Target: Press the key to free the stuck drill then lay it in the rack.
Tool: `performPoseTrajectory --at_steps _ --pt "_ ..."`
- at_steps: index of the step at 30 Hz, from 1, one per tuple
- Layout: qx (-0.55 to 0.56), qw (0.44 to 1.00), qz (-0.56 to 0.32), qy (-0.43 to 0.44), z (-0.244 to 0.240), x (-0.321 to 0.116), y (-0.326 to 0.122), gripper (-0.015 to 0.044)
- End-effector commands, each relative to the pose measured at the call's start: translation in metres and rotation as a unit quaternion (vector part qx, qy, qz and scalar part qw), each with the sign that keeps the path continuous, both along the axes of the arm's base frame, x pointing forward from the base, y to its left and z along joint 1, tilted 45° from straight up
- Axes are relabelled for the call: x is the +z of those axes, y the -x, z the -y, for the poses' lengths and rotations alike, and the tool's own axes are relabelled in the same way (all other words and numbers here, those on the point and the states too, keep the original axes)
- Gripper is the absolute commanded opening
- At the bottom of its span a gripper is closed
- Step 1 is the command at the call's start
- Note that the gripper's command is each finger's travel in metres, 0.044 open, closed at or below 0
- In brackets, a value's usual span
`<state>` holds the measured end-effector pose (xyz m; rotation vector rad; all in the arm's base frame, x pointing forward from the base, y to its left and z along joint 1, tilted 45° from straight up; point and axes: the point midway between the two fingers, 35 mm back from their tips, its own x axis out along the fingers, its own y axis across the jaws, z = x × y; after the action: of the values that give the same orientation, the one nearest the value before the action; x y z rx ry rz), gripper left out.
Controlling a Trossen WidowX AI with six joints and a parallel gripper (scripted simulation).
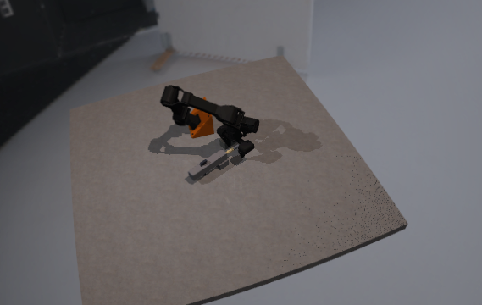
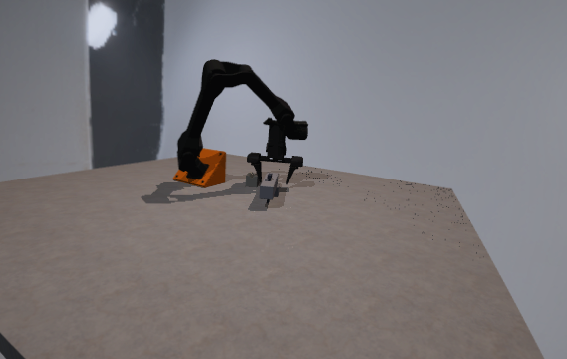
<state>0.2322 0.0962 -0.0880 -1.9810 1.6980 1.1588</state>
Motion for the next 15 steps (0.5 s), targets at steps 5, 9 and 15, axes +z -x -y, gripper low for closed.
performPoseTrajectory --at_steps 5,9,15 --pt "0.003 1.0 -0.001 0.002 0.0038 0.0019 -0.0022 0.044" --pt "0.003 1.0 -0.001 0.002 0.005 0.0025 -0.0029 0.044" --pt "0.003 1.0 -0.001 0.002 0.0069 0.0033 -0.0039 0.044"
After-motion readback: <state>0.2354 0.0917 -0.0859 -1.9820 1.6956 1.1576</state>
